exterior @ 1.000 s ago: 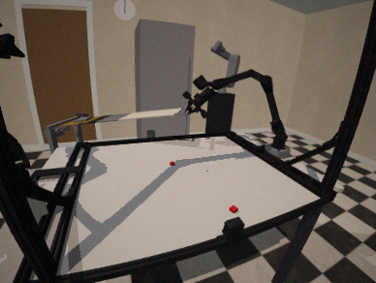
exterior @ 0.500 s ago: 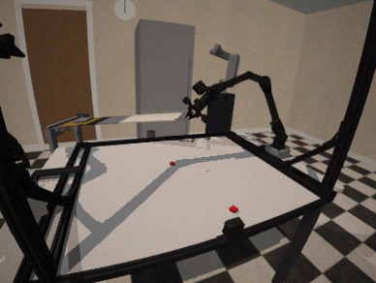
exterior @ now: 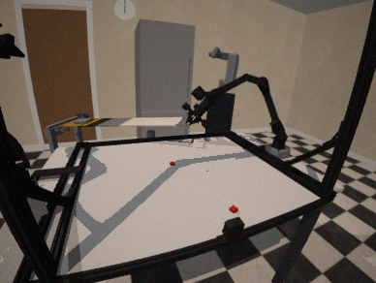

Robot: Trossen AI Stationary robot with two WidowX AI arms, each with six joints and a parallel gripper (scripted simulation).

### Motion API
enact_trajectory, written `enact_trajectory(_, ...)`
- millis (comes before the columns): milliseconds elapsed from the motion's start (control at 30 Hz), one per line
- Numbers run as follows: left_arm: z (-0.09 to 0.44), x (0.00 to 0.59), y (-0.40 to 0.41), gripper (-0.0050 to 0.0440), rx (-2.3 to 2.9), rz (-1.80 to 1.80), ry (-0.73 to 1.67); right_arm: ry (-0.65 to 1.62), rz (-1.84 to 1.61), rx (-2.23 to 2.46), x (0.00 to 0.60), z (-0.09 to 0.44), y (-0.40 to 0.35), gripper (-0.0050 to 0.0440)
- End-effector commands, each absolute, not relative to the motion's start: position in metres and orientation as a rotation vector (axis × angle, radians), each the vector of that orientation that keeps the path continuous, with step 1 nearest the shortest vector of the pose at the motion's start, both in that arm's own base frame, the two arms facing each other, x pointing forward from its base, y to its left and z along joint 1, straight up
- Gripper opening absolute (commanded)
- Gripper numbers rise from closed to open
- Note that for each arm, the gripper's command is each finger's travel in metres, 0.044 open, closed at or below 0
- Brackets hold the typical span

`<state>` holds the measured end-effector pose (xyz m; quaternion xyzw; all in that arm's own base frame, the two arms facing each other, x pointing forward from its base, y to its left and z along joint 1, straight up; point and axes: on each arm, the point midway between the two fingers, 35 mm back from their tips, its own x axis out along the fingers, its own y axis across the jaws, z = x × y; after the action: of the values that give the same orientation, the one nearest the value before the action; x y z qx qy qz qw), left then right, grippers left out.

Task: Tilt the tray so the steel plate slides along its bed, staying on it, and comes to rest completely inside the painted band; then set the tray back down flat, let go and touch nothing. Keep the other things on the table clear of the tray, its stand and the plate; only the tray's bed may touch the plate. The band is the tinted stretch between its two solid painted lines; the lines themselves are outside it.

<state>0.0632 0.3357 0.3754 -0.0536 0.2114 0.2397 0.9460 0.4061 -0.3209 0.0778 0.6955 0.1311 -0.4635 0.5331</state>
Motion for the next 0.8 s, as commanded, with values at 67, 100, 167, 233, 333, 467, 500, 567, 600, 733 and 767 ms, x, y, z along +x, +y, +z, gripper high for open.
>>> enact_trajectory(67, 0.376, 0.064, 0.335, 0.044, -0.108, 0.486, 0.429, 0.333, -1.124, 1.656, 0.402, 0.066, -0.32, 0.0)
enact_trajectory(100, 0.376, 0.064, 0.335, 0.044, -0.108, 0.486, 0.429, 0.334, -1.125, 1.656, 0.402, 0.063, -0.32, 0.0)
enact_trajectory(167, 0.376, 0.064, 0.335, 0.044, -0.108, 0.486, 0.429, 0.336, -1.126, 1.656, 0.402, 0.058, -0.32, 0.0)
enact_trajectory(233, 0.376, 0.064, 0.335, 0.044, -0.108, 0.486, 0.429, 0.338, -1.129, 1.656, 0.402, 0.053, -0.32, 0.0)
enact_trajectory(333, 0.376, 0.064, 0.335, 0.044, -0.108, 0.486, 0.429, 0.343, -1.133, 1.656, 0.401, 0.046, -0.319, 0.0)
enact_trajectory(467, 0.376, 0.064, 0.335, 0.044, -0.108, 0.486, 0.429, 0.349, -1.138, 1.656, 0.401, 0.036, -0.319, 0.0)
enact_trajectory(500, 0.376, 0.064, 0.335, 0.044, -0.108, 0.486, 0.429, 0.351, -1.139, 1.656, 0.401, 0.033, -0.319, 0.0)
enact_trajectory(567, 0.376, 0.064, 0.335, 0.044, -0.108, 0.486, 0.429, 0.351, -1.139, 1.656, 0.401, 0.033, -0.319, 0.0)
enact_trajectory(600, 0.376, 0.064, 0.335, 0.044, -0.108, 0.486, 0.429, 0.354, -1.142, 1.656, 0.401, 0.031, -0.319, 0.0)
enact_trajectory(733, 0.376, 0.064, 0.335, 0.044, -0.108, 0.486, 0.429, 0.356, -1.144, 1.656, 0.4, 0.021, -0.319, 0.0)
enact_trajectory(767, 0.376, 0.064, 0.335, 0.044, -0.108, 0.486, 0.429, 0.357, -1.144, 1.656, 0.4, 0.018, -0.319, 0.0)
